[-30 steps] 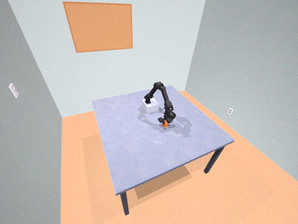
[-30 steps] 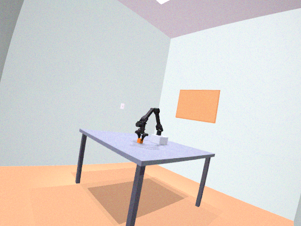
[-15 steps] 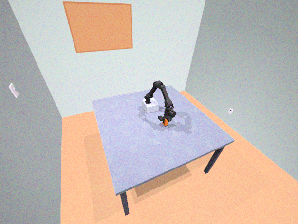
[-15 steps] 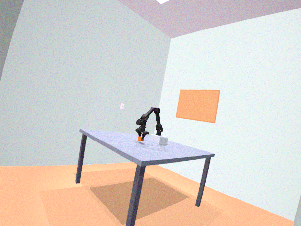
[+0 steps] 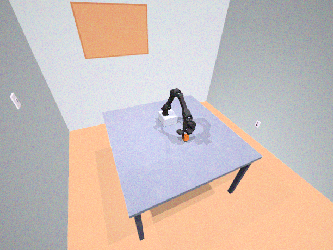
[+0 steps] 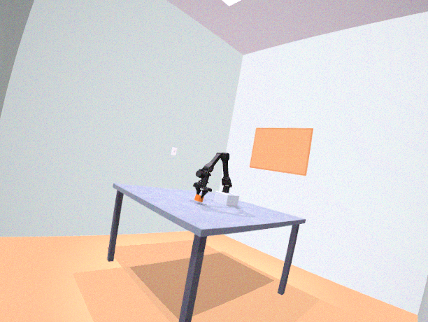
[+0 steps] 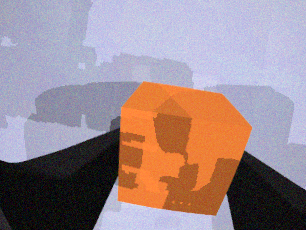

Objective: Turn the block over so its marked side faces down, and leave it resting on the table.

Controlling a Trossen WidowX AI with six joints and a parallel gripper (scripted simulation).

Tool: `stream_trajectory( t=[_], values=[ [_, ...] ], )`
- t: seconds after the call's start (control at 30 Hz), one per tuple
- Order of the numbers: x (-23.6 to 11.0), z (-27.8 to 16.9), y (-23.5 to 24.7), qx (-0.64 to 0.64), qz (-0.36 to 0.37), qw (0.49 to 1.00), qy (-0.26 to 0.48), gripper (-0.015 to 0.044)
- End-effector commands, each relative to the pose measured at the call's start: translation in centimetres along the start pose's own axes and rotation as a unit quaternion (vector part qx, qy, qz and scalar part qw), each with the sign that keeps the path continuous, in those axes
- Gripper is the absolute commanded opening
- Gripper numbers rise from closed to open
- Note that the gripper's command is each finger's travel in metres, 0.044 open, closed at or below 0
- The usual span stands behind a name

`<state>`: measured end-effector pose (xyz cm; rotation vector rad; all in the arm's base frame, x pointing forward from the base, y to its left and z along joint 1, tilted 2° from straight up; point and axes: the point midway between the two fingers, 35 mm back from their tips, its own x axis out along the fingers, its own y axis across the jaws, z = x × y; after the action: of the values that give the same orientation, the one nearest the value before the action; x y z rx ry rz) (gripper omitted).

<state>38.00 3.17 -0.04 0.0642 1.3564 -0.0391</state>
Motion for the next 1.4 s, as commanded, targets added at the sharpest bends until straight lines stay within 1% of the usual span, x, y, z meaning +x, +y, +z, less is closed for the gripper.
stream_trajectory(
  t=[0.0,0.6,0.77,1.1,1.37],
  values=[
    [0.1,-0.1,-0.1,0.000,-0.002,0.999,-0.033,0.0000],
    [-0.2,-0.8,-0.1,0.004,-0.001,0.985,-0.172,0.0000],
    [-0.2,-0.8,-0.1,0.004,-0.001,0.984,-0.178,0.0000],
    [2.0,-0.2,0.1,0.000,-0.002,0.970,-0.244,0.0000],
    [3.1,-0.2,0.2,-0.001,-0.002,0.954,-0.300,0.0000]
  ],
)
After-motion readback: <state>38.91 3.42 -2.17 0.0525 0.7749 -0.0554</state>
